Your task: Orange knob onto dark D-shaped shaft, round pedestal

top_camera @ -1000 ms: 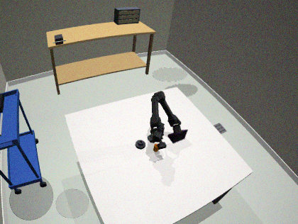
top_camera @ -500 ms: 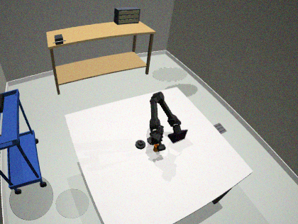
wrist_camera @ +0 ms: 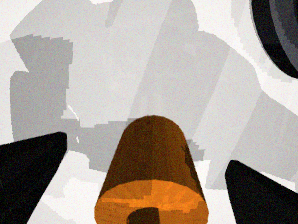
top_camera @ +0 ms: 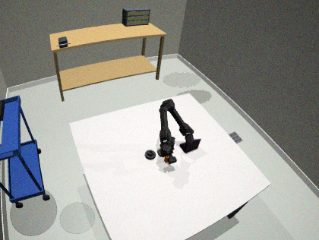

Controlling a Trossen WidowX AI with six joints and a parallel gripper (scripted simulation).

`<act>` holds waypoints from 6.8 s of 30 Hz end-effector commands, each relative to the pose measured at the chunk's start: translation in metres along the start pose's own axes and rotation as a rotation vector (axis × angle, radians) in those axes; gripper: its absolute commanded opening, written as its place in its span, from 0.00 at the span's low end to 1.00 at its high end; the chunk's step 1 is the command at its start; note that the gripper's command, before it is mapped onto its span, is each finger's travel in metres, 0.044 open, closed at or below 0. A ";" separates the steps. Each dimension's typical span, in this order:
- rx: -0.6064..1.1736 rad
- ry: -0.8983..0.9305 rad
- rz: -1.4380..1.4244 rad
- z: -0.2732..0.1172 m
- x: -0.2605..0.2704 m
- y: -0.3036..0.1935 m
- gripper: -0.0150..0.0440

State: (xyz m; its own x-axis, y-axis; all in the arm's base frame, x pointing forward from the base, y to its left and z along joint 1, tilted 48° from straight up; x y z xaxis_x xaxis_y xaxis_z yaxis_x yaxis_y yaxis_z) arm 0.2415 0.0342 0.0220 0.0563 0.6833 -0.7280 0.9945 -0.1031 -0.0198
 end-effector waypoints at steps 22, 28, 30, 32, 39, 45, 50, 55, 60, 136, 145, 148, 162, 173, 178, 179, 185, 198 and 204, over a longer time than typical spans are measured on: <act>0.004 -0.008 -0.009 0.011 -0.001 -0.003 0.43; 0.002 0.000 -0.011 -0.013 0.001 0.003 0.25; 0.001 0.002 -0.011 -0.025 0.001 0.005 0.25; 0.001 0.004 -0.012 -0.036 0.002 0.007 0.25; 0.002 0.006 -0.012 -0.078 0.001 0.008 0.25; 0.004 0.002 -0.012 -0.115 -0.003 0.004 0.25; 0.005 -0.002 -0.011 -0.130 -0.005 0.001 0.25; 0.005 -0.001 -0.011 -0.129 -0.006 0.002 0.25; 0.005 0.006 -0.013 -0.125 -0.014 0.012 0.25; 0.001 -0.010 0.003 -0.051 -0.104 0.085 0.25; 0.001 -0.010 0.003 -0.051 -0.105 0.082 0.25; 0.001 -0.010 0.003 -0.051 -0.105 0.082 0.25; 0.002 -0.010 -0.121 -0.056 -0.103 0.081 0.25; 0.002 -0.010 -0.206 -0.056 -0.102 0.085 0.25; 0.002 -0.010 -0.206 -0.056 -0.103 0.088 0.25; 0.002 -0.010 -0.206 -0.056 -0.103 0.088 0.25; 0.002 -0.010 -0.206 -0.056 -0.106 0.088 0.25; 0.002 -0.010 -0.206 -0.055 -0.105 0.086 0.25; 0.002 -0.010 -0.206 -0.053 -0.104 0.086 0.25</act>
State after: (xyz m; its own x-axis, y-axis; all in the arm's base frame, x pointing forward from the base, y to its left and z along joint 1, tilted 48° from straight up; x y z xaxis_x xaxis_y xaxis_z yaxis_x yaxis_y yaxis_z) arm 0.3266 -0.0076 0.1336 -0.1429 0.6834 -0.7159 0.9855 0.0311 -0.1670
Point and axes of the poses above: the point midway between the two fingers, 35 mm back from their tips, its own z axis out along the fingers, its own x axis across the jaws, y = z × x, the point moved 9 cm from there along -z, back along the fingers, and after that the axes turned 11 degrees about -z, right-handed, at the moved point
